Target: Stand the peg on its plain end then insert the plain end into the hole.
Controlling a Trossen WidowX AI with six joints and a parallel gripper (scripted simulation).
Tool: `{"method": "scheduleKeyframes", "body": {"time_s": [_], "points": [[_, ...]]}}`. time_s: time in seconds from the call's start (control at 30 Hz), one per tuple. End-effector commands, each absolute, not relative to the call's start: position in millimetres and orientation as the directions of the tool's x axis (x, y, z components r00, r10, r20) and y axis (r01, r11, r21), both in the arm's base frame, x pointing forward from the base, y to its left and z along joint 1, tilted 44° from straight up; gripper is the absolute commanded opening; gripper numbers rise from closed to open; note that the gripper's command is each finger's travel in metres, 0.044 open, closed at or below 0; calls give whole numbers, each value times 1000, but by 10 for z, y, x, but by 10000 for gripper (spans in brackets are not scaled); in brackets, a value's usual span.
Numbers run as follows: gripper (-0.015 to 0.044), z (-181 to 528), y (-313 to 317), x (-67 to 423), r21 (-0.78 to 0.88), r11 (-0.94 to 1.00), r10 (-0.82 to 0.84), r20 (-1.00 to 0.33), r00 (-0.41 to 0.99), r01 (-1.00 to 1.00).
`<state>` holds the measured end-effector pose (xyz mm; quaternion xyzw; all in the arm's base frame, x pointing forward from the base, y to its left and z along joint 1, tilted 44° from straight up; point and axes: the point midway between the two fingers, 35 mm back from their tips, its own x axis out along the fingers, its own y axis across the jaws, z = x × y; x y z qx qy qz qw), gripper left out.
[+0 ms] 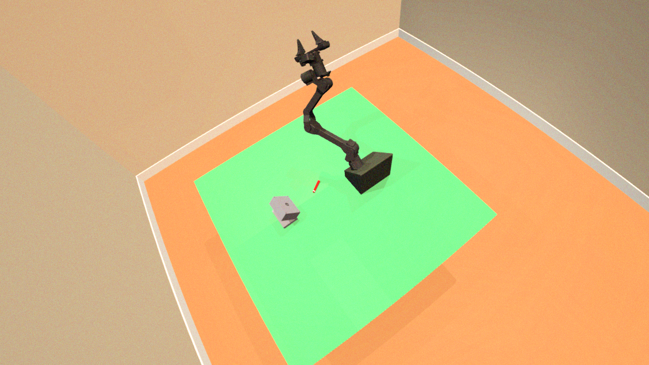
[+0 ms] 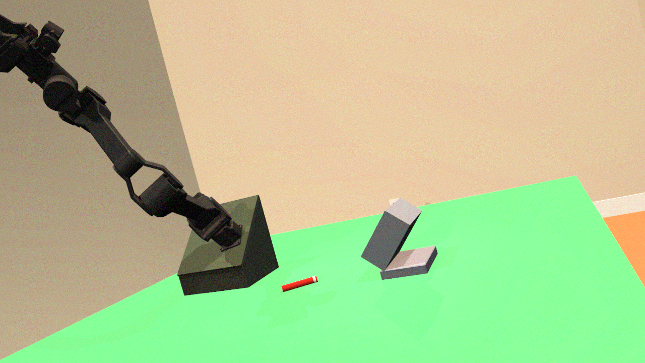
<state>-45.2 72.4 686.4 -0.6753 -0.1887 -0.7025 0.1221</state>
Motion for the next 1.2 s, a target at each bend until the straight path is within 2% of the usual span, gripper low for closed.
{"method": "scheduleKeyframes", "body": {"time_s": [0.0, 0.5, 1.17], "points": [[440, 6819, 960, -466, 167, -905, 157, 986, -56, 391], [440, 6414, 2079, -370, 476, -836, 490, 872, -21, 272], [440, 5701, 2979, 506, 726, -683, 721, 654, 230, 75]]}}
